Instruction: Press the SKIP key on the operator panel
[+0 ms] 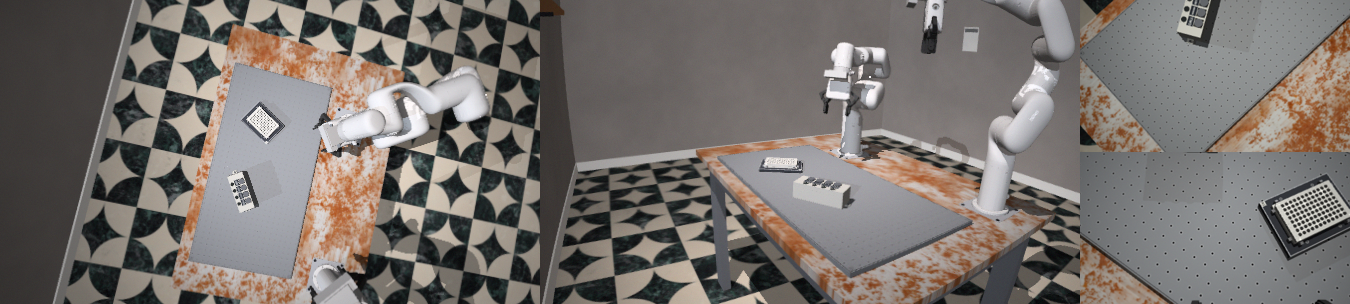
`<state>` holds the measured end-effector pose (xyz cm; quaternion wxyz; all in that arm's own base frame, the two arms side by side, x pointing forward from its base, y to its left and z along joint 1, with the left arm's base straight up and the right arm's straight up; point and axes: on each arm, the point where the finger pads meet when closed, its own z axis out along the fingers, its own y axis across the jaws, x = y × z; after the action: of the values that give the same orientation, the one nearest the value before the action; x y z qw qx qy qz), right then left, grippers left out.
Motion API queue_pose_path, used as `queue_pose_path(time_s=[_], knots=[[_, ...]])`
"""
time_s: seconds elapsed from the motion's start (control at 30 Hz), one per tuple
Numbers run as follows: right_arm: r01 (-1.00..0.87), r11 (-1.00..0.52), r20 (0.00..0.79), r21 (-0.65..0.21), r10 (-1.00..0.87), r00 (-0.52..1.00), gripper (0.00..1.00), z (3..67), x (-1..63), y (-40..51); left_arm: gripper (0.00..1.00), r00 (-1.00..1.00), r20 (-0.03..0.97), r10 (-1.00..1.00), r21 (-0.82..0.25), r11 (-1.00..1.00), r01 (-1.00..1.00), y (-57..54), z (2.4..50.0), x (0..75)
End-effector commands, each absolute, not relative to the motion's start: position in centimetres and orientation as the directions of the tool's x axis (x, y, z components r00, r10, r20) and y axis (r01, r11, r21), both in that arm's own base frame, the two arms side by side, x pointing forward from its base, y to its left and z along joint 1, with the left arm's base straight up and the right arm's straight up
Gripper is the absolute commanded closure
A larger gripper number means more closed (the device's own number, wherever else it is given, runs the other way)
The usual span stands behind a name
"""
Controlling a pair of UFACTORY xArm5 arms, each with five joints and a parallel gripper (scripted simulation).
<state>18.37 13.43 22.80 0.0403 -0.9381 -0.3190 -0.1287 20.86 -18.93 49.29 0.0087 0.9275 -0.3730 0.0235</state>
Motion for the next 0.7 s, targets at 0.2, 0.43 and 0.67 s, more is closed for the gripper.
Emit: queue_pose_path(time_s=[0.2,0.43,0.67], knots=[[0.609,-0.793,0.270,0.007,0.588,0.763,0.00,22.9,18.4,13.5,0.00,0.730,0.031,-0.683,0.000,-0.730,-0.683,-18.0,49.6,19.9],[0.609,-0.793,0.270,0.007,0.588,0.763,0.00,22.9,18.4,13.5,0.00,0.736,0.016,-0.677,0.000,-0.736,-0.677,-17.4,49.8,19.2],[0.609,-0.793,0.270,0.007,0.588,0.763,0.00,22.9,18.4,13.5,0.00,0.739,0.008,-0.674,0.000,-0.739,-0.674,-17.1,49.9,18.9]])
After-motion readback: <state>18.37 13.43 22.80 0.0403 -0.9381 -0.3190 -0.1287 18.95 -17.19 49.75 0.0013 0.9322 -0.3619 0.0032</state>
